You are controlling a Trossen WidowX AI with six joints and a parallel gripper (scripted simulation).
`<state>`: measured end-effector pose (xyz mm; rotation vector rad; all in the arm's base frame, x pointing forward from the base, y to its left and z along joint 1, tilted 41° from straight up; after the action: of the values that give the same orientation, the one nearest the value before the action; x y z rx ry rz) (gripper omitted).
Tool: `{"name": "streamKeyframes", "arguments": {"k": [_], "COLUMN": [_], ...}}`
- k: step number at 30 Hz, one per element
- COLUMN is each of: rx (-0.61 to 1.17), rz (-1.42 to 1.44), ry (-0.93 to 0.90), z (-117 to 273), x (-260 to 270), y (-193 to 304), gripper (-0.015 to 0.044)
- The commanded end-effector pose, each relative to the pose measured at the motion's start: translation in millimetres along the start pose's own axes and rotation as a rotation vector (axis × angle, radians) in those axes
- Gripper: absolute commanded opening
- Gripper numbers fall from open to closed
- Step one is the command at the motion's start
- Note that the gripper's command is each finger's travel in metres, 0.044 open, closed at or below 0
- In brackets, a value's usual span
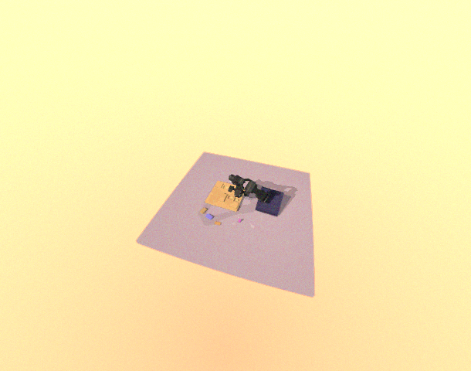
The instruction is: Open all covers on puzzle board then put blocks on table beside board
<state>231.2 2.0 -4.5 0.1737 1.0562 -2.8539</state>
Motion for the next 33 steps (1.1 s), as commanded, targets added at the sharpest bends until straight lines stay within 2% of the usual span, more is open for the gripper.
{"name": "streamKeyframes", "arguments": {"k": [1,33], "rx": [0.002,0.006], "rz": [-0.001,-0.002], "ry": [-0.005,-0.006], "z": [-1,35], "x": [5,6], "y": [5,8], "gripper": [0.0,0.0]}}
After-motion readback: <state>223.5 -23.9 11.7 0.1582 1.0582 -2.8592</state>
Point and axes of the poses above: the point midway between the two fingers, 35 mm back from their tips, its own z axis back along the fingers, its own x axis across the jaws, y = z × x, the point moved 2 cm from there along z, back along the fingers, and after that the axes turned 9 degrees about z, right-handed, at the moved point
